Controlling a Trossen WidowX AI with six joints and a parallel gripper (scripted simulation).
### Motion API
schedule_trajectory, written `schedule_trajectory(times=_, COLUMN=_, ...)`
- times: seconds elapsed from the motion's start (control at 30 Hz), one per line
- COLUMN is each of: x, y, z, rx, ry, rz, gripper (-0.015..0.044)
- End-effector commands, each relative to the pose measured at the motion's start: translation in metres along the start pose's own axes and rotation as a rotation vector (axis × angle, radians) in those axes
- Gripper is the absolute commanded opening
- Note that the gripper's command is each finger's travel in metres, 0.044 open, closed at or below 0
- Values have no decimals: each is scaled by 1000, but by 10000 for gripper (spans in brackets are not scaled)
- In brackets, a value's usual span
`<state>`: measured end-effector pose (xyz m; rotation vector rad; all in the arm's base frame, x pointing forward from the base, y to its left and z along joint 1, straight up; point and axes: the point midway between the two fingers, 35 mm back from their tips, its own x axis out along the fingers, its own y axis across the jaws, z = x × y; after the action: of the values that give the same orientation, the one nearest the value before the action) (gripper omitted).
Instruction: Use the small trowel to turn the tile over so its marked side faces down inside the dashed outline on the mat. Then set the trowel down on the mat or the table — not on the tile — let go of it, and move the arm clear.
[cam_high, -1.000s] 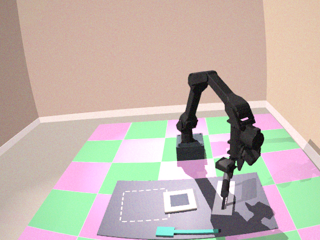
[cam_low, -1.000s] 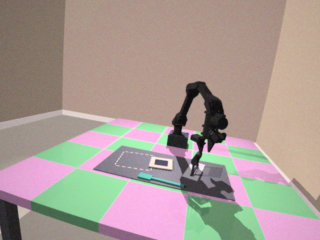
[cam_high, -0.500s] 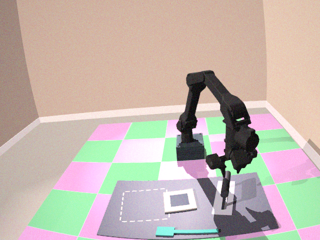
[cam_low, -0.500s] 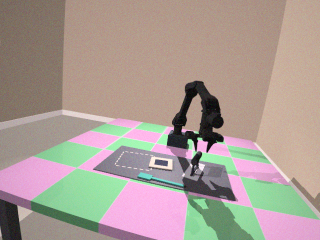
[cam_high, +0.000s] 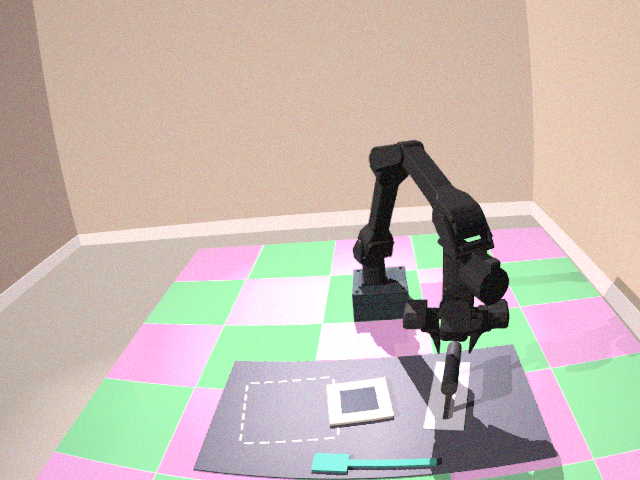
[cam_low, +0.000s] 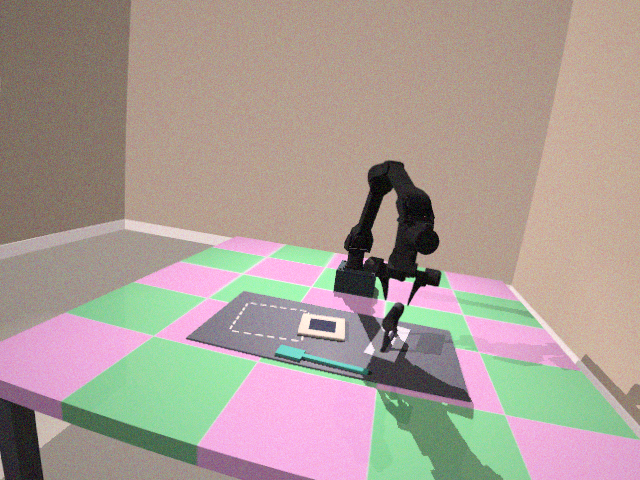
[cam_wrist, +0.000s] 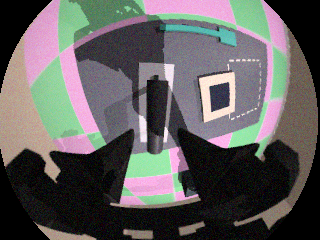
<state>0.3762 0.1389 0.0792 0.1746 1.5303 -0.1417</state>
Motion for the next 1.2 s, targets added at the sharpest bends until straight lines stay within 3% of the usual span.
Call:
schedule_trajectory(times=0.0, x=-1, y=-1, z=0, rx=28, ry=-1, rz=-6, gripper=270)
schedule_trajectory(times=1.03, x=44, y=-2, z=1, rx=43, ry=-1, rz=-6, gripper=270)
schedule_trajectory(times=1.17, x=44, y=-2, z=1, rx=43, ry=-1, rz=-6, gripper=165)
